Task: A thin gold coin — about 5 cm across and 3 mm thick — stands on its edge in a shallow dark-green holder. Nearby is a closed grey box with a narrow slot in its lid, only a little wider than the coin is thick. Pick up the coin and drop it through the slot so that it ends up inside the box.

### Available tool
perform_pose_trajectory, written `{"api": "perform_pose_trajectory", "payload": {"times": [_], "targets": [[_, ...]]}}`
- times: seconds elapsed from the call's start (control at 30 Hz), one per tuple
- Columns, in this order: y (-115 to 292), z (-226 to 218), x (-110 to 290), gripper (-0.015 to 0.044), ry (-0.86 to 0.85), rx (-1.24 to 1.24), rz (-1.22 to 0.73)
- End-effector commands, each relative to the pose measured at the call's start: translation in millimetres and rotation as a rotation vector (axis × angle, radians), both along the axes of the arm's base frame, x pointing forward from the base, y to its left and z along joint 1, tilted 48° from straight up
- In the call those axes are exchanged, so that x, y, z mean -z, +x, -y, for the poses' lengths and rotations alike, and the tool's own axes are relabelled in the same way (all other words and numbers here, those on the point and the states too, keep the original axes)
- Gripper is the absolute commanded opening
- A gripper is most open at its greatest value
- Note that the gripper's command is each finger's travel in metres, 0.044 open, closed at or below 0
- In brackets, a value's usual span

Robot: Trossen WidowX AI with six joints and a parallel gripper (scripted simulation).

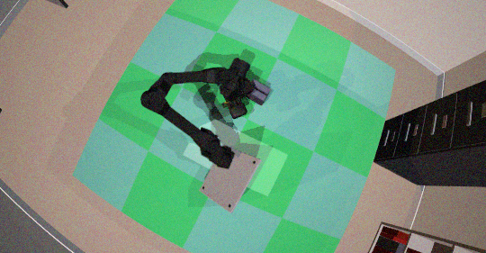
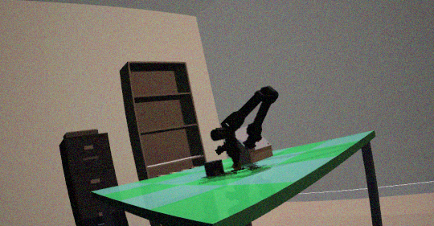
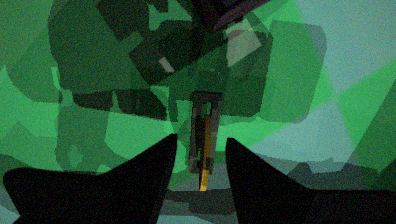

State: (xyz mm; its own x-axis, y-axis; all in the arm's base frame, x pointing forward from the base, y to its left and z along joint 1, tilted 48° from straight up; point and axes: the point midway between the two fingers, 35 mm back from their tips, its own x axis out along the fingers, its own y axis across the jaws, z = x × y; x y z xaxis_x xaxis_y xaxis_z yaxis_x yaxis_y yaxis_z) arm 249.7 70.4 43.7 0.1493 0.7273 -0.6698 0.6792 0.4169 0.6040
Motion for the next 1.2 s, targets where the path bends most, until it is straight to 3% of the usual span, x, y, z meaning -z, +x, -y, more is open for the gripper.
{"api": "perform_pose_trajectory", "payload": {"times": [0.0, 0.07, 0.27, 1.17], "targets": [[-2.8, -7.6, 5.5, 0.0161, 0.009, -0.002, -0.011], [-2.7, -8.3, 6.1, 0.0161, 0.009, -0.002, -0.011], [-2.7, -8.3, 6.1, 0.0003, 0.009, -0.002, -0.011], [-3.3, 21.3, -15.7, 0.0, -0.005, 0.0, -0.013]]}}
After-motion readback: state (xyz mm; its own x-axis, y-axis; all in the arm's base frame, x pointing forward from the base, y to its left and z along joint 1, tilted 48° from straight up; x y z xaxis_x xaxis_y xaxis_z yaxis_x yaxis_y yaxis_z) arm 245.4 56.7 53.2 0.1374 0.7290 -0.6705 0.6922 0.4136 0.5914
